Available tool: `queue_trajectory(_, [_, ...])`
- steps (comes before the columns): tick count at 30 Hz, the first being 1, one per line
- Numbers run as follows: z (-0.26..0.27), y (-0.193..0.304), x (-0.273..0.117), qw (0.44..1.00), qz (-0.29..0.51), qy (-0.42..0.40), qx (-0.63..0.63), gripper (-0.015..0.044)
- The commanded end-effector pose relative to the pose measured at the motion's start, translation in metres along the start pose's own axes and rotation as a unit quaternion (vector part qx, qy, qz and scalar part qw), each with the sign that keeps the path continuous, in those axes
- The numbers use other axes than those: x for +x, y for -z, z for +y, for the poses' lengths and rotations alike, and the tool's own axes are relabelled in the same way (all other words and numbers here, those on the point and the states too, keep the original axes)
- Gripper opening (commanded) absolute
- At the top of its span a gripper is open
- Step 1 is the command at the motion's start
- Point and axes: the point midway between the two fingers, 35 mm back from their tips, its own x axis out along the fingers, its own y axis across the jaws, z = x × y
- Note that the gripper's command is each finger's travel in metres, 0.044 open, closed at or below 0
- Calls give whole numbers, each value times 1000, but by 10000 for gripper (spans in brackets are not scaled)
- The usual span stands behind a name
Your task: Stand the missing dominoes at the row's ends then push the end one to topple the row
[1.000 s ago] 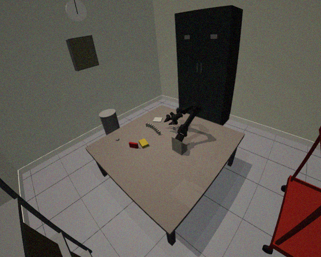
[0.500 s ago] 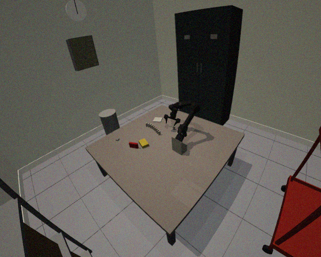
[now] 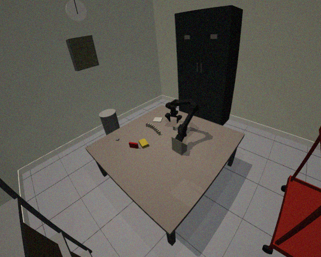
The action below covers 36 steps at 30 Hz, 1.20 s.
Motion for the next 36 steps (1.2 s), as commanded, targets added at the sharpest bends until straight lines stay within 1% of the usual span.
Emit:
queue_trajectory(1, [0, -1, 18, 1000, -2, 4, 1, 440])
queue_trajectory(5, [-1, -2, 51, 1000, -4, 4, 1, 440])
queue_trajectory(7, [-2, -2, 61, 1000, -5, 5, 1, 440])
queue_trajectory(21, [-3, -2, 77, 1000, -6, 5, 1, 440])
queue_trajectory(33, [-3, -2, 77, 1000, -6, 5, 1, 125])
queue_trajectory(34, [-3, -2, 77, 1000, -6, 5, 1, 107])
queue_trajectory(36, [-3, -2, 77, 1000, -6, 5, 1, 107])
